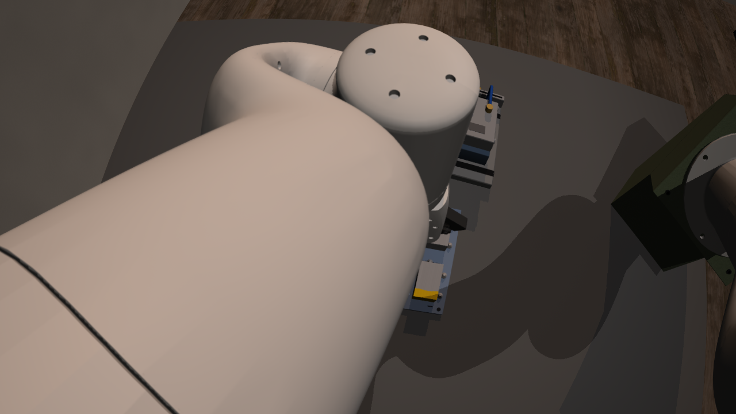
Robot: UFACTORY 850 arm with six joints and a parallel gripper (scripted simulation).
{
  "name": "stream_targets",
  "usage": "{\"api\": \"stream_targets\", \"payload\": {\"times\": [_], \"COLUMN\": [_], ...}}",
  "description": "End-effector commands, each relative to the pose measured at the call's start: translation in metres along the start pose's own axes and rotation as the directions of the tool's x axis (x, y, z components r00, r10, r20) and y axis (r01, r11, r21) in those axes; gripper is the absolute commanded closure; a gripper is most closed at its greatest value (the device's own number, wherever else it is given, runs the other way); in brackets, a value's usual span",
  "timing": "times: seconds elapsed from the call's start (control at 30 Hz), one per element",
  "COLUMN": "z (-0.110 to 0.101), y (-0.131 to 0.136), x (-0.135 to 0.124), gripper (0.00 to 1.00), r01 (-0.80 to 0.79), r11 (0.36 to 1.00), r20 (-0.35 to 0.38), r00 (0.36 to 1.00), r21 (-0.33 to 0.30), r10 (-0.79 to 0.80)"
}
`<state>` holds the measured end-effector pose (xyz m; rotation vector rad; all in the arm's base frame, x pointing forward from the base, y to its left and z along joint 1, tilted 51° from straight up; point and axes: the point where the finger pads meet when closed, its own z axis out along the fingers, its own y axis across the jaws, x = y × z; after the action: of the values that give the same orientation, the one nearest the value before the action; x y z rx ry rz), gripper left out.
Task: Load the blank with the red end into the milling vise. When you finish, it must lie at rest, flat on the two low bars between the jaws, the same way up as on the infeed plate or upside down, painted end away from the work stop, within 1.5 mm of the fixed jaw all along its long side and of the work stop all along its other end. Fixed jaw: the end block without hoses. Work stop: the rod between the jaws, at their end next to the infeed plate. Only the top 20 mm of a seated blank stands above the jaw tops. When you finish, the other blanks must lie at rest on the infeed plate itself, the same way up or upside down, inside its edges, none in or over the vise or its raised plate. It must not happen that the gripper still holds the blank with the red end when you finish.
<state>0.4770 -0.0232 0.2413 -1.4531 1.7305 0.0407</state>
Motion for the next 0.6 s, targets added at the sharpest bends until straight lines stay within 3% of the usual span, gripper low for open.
{"api": "stream_targets", "payload": {"times": [0.0, 0.3, 0.57], "z": [0.005, 0.057, 0.062], "y": [-0.002, -0.013, -0.014], "x": [-0.001, -0.014, -0.015], "gripper": [0.27, 0.27, 0.27], "r01": [0.0, 0.0, 0.0], "r11": [1.0, 1.0, 1.0], "r20": [0.0, 0.0, 0.0], "r00": [1.0, 1.0, 1.0], "r21": [0.001, 0.001, 0.001], "r10": [0.0, 0.0, 0.0]}}
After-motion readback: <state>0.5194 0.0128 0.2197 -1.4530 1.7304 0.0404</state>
